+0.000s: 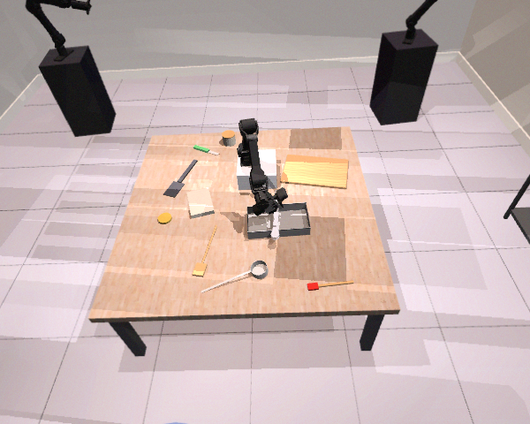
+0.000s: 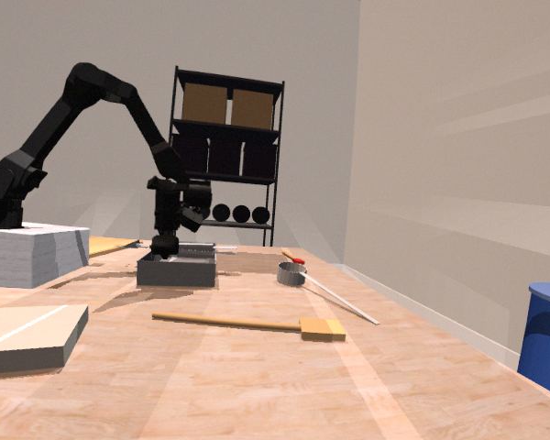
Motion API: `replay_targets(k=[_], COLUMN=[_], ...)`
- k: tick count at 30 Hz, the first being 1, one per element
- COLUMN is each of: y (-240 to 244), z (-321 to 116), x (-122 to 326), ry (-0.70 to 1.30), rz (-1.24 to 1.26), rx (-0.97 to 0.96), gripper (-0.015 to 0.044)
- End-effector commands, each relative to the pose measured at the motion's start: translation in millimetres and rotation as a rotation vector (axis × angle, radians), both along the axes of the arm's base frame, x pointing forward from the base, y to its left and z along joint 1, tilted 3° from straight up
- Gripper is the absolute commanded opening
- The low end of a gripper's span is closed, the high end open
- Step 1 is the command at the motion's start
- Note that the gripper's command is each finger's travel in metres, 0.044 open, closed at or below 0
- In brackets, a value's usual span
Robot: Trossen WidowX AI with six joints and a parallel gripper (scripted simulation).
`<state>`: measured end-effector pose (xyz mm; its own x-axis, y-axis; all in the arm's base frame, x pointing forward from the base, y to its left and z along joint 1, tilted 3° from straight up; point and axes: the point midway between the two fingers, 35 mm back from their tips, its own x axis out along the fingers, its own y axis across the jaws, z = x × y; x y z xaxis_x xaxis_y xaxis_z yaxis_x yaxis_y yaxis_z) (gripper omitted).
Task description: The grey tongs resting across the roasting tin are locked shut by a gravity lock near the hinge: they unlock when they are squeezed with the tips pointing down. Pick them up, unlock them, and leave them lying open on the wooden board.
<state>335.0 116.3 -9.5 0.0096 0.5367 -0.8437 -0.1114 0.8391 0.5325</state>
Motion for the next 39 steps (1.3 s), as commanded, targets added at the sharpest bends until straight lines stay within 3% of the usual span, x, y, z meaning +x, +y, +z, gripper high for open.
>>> replay_targets(k=[1, 11, 16, 29, 36, 39], y=[3, 11, 10, 10, 10, 9], z=[-5, -17, -15, -15, -6, 23], x=[0, -2, -2, -2, -1, -2], ry=[0.000, 0.001, 0.001, 0.001, 0.001, 0.000], rz=[-0.001, -0.001, 0.000, 0.000, 0.000, 0.000], rx=[-0.003, -0.001, 0.001, 0.001, 0.001, 0.000], gripper=[0.0260, 0.0260, 0.0129, 0.0042, -0.0142, -0.0150])
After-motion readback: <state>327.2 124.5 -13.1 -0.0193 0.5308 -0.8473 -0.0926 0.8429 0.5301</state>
